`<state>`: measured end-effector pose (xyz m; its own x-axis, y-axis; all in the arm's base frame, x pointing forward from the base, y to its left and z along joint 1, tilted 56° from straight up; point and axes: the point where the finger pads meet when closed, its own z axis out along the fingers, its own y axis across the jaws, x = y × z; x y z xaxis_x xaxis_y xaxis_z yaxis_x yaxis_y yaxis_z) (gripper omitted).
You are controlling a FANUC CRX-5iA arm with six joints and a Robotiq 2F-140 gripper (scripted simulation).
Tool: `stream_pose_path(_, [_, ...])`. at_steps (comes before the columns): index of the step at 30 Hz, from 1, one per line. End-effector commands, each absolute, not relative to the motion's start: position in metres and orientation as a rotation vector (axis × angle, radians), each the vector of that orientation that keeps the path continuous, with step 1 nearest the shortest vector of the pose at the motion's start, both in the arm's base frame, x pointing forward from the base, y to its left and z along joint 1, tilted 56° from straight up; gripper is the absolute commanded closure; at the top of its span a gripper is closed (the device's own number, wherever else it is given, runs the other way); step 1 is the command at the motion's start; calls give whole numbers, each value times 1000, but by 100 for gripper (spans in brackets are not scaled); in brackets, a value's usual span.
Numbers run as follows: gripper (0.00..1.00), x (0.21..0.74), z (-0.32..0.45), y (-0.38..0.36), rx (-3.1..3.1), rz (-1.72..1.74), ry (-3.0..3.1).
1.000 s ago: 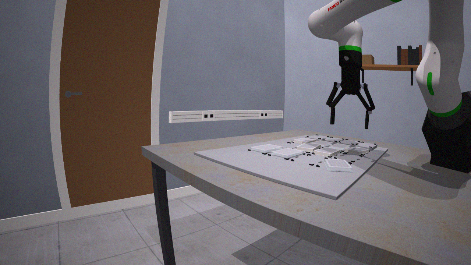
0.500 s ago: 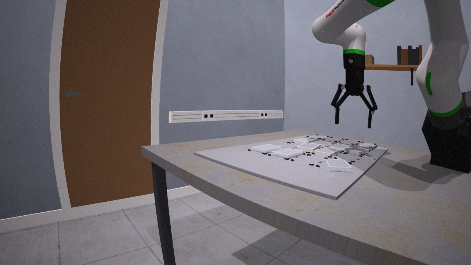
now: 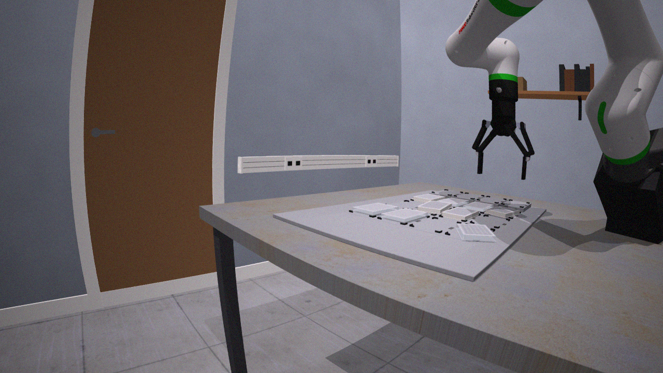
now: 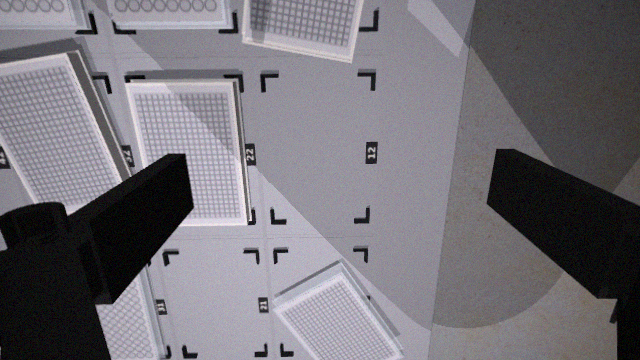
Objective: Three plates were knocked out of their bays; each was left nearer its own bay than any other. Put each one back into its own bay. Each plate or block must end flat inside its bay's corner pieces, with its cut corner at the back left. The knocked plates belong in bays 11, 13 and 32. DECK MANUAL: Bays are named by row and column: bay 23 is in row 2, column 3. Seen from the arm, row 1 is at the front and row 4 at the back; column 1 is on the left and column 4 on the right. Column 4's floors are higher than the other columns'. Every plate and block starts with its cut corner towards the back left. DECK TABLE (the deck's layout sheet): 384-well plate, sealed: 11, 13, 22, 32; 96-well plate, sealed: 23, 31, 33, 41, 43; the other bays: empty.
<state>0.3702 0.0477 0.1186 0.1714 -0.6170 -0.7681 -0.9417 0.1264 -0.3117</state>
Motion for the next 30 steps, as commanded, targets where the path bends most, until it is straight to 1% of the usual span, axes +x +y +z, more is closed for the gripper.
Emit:
stream_pose_path(1, [0,374,104,35,-1581,471,1534])
stream_pose_path(30, [0,391,27,-27,-1580,471,1534])
